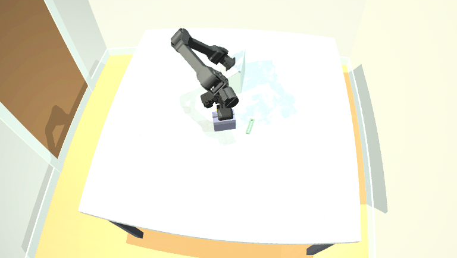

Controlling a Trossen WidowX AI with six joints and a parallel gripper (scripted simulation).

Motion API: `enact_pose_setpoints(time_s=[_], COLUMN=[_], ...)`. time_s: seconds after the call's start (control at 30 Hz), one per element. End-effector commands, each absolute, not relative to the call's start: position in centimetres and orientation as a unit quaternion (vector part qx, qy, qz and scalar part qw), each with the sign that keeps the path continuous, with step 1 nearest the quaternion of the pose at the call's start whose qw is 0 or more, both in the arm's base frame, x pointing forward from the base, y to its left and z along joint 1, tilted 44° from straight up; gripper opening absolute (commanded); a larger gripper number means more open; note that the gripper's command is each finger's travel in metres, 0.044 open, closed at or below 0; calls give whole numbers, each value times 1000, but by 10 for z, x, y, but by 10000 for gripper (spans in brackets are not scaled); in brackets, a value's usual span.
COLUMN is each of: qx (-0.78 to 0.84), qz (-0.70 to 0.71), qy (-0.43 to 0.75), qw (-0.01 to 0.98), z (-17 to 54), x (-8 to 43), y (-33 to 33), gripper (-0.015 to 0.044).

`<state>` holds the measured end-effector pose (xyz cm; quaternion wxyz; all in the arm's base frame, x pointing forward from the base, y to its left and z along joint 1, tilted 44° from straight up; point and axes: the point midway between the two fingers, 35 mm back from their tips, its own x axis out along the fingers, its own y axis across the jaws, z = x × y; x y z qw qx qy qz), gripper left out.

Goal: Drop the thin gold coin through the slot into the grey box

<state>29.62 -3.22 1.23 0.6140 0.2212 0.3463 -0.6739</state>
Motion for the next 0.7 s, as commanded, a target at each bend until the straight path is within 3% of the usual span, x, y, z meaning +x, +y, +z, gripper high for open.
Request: enact_pose_setpoints(time_s=[0.0, 0.67], qx=[220, 221], qz=[-673, -673], qy=[347, 348], qw=[615, 614], z=[16, 14], x=[295, 295], y=[-33, -35], gripper=[0, 0])
